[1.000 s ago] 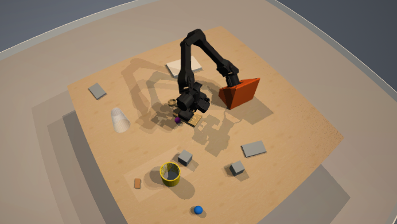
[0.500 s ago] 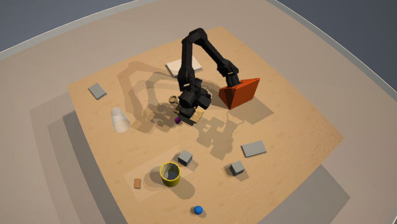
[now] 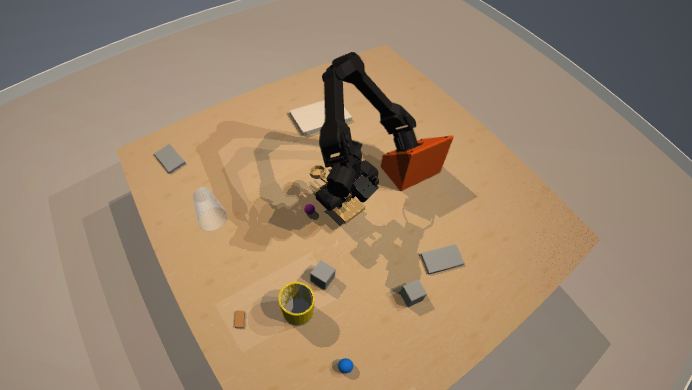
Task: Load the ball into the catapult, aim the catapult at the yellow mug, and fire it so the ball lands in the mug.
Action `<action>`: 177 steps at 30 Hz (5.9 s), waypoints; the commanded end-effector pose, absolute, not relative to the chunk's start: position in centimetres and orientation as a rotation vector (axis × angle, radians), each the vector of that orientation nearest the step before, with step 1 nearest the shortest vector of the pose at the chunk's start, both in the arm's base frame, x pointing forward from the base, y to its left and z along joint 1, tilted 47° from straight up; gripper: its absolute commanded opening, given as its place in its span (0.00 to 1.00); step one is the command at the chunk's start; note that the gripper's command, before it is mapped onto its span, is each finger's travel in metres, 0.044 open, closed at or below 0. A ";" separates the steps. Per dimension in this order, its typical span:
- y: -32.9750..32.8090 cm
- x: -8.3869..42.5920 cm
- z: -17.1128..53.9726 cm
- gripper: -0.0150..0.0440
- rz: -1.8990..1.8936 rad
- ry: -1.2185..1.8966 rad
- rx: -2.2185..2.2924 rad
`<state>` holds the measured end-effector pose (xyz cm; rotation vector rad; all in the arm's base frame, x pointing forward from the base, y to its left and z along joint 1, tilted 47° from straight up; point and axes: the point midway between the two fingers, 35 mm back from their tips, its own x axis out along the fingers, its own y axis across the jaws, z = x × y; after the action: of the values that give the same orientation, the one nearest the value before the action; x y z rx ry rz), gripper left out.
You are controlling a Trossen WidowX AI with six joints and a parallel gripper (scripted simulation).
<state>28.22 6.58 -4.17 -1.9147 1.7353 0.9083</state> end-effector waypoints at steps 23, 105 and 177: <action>12.7 27.5 -10.6 0.25 0.403 1.739 -1.584; 12.9 27.6 -10.4 1.00 0.400 1.739 -1.581; 12.9 27.7 -10.4 0.25 0.227 1.723 -1.438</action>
<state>27.41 12.22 -10.89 -1.5143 1.7535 0.3123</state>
